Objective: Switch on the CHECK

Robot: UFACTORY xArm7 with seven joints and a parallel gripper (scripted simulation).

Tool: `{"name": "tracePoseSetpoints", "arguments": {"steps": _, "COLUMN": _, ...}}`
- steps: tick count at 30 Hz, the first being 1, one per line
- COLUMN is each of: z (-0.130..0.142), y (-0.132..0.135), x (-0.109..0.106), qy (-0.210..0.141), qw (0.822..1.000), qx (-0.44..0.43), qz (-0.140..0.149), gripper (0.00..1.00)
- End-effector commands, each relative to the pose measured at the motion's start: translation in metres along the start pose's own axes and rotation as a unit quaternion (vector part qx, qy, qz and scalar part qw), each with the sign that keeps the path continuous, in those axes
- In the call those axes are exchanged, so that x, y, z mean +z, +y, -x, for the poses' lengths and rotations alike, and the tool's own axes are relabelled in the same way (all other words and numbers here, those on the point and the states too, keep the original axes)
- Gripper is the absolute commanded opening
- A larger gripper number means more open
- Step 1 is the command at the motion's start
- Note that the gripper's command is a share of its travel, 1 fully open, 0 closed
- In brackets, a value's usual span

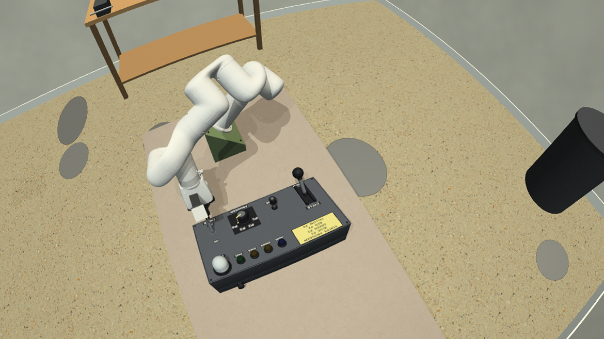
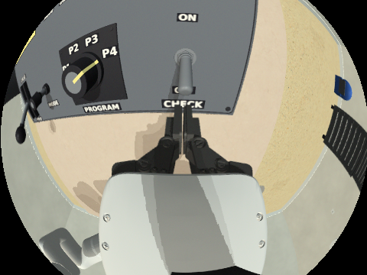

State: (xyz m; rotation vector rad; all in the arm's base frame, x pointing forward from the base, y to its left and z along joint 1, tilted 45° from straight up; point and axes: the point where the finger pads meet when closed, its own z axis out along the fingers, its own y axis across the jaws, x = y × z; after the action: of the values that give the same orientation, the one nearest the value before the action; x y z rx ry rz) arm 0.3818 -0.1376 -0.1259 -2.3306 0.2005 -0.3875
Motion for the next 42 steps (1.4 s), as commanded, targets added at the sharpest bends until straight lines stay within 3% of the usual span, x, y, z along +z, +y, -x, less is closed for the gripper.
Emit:
{"name": "tracePoseSetpoints", "arguments": {"steps": 1, "z": -0.0011, "y": 0.0009, "x": -0.0017, "qy": 0.001, "qw": 1.0, "qx": -0.001, "qz": 0.001, "gripper": 0.0}}
{"name": "tracePoseSetpoints", "arguments": {"steps": 42, "z": -0.0045, "y": 0.0019, "x": -0.0033, "qy": 0.001, "qw": 1.0, "qx": -0.001, "qz": 0.001, "gripper": 0.0}}
